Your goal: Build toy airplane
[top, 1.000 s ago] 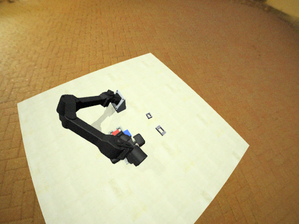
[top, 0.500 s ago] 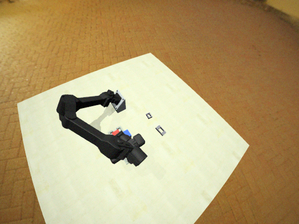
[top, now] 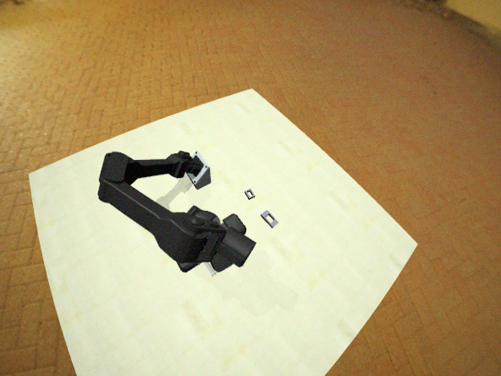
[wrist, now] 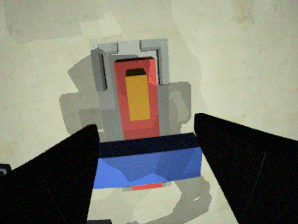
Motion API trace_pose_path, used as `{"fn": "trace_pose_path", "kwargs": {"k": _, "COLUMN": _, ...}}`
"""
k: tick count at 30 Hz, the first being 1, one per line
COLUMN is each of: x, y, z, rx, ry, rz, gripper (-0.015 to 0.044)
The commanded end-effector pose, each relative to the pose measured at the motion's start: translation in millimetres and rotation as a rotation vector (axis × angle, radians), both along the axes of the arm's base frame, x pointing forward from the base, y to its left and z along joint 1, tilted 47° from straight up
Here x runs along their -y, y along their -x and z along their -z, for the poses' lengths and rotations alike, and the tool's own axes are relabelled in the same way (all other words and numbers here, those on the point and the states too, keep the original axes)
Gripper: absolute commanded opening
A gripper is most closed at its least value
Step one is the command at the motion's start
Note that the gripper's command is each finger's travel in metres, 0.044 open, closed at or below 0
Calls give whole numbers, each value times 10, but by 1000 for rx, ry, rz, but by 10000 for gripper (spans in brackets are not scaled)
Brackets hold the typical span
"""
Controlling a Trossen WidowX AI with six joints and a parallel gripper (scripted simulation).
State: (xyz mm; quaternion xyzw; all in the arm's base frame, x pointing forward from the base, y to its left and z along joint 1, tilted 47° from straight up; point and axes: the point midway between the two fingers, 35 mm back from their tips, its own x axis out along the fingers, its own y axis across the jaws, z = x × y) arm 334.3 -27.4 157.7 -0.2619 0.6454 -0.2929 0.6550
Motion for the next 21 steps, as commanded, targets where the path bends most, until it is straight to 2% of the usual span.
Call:
{"fn": "trace_pose_path", "kwargs": {"k": 1, "x": -20, "y": 1, "z": -13, "rx": -15, "ry": 0, "rz": 17, "gripper": 260}}
{"fn": "trace_pose_path", "kwargs": {"k": 21, "x": 2, "y": 1, "z": -37, "rx": -15, "ry": 0, "rz": 17, "gripper": 260}}
